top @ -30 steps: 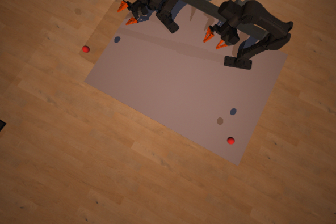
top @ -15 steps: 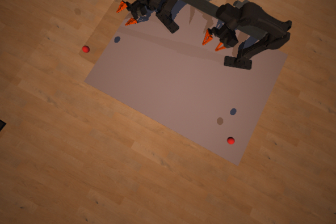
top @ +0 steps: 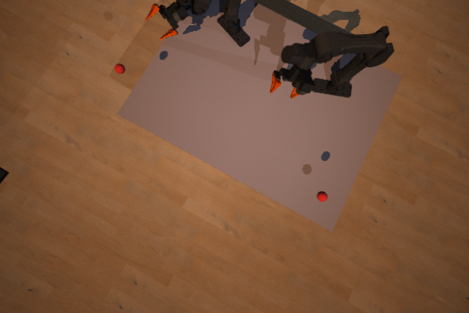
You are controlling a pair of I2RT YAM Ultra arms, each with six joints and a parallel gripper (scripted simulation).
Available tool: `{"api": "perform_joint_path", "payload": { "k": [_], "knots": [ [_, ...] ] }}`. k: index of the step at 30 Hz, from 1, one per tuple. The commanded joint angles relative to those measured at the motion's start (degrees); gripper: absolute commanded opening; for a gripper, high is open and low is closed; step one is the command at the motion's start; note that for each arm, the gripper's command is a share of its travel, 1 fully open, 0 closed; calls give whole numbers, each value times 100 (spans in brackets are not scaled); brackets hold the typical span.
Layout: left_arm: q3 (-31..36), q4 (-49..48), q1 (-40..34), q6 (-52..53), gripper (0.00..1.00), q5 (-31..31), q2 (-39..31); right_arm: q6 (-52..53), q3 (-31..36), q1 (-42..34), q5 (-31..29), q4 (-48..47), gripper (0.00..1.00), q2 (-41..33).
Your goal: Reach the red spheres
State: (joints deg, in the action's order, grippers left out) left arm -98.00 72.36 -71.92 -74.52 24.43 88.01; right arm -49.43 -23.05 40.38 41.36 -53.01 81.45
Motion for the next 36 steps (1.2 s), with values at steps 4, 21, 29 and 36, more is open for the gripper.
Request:
{"api": "perform_joint_path", "payload": {
  "k": [4, 21, 29, 36],
  "knots": [
    [-231, -1195, 1459, 2007, 100, -348, 539, 1462, -1110, -806, -985, 165, 100, 753],
    [-392, -3376, 4995, 5856, 100, -1460, 1876, 4058, -3510, -2665, -2941, 427, 100, 2583],
    [-408, -3947, 5818, 6764, 100, -1859, 2200, 4656, -4100, -3090, -3432, 568, 100, 2995],
    [-437, -4211, 6189, 7157, 100, -2064, 2370, 4923, -4385, -3279, -3654, 645, 100, 3190]
  ]
}}
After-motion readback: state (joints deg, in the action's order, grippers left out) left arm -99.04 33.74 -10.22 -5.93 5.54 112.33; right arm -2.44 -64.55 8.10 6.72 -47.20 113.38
